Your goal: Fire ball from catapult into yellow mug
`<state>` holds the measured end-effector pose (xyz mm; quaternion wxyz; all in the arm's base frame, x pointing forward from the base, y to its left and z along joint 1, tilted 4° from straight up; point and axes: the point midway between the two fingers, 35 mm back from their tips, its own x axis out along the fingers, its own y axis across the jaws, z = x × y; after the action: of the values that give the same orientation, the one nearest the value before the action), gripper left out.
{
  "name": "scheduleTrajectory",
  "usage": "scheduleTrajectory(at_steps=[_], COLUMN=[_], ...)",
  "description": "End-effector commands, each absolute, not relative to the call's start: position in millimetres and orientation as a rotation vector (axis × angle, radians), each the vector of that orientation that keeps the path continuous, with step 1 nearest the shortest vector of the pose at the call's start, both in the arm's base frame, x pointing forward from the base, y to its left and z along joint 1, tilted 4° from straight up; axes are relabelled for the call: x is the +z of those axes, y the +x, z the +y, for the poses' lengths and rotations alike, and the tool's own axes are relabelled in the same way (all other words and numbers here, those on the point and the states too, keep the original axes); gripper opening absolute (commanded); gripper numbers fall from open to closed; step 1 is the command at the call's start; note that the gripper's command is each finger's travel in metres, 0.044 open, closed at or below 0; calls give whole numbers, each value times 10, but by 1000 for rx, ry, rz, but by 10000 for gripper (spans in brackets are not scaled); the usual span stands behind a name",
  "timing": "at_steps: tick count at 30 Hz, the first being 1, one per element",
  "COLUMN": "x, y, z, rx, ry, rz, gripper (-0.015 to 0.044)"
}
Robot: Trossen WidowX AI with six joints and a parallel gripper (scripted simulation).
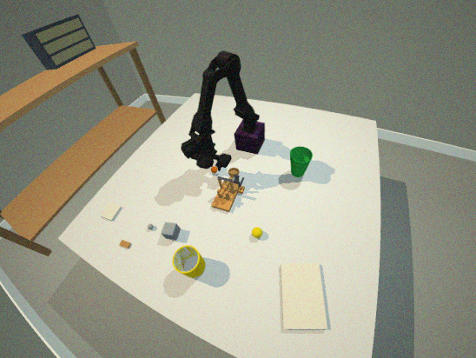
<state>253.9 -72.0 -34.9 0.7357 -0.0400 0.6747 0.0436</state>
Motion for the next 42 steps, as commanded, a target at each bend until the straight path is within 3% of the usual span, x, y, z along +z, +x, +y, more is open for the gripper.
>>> scheduleTrajectory(at_steps=[1,6,12,18,22,42], x=[-421,-476,-476,-476,-379,790], y=[2542,2542,2542,2542,2562,2475], z=[-711,-709,-709,-709,-720,-755], rx=[101,101,101,101,101,100], ry=[-87,-87,-87,-87,-87,-88], rz=[1481,1481,1481,1481,1480,1480], gripper=[300,300,143,103,0,0])
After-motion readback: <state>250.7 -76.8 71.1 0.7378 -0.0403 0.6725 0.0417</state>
